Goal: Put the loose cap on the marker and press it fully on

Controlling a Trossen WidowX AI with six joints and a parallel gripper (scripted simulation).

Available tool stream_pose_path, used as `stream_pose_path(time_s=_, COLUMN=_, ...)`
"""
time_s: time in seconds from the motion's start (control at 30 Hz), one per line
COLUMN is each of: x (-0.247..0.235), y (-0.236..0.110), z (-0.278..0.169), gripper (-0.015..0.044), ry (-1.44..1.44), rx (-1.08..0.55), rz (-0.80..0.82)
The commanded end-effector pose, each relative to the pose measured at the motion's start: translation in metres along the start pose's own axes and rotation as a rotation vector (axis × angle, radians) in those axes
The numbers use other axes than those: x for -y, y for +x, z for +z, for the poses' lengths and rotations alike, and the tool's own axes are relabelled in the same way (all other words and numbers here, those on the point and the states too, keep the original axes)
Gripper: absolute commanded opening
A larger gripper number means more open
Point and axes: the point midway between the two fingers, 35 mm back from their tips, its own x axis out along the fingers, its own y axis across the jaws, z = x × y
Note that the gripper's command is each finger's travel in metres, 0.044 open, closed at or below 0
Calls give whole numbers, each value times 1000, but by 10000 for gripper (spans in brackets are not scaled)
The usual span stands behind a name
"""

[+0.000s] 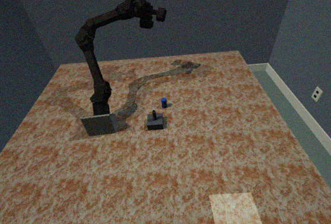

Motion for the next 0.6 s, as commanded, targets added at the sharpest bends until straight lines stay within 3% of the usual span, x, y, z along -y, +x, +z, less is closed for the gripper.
stream_pose_path(time_s=0.0, x=-2, y=0, z=0, gripper=374, ry=13, rx=-2, rz=5)
stream_pose_path(time_s=0.17, x=-34, y=-6, z=3, gripper=242, ry=277, rx=-37, rz=101)
stream_pose_path(time_s=0.33, x=-98, y=-15, z=39, gripper=240, ry=800, rx=-67, rz=242)
stream_pose_path(time_s=0.57, x=-182, y=-42, z=124, gripper=240, ry=1671, rx=-179, rz=514)
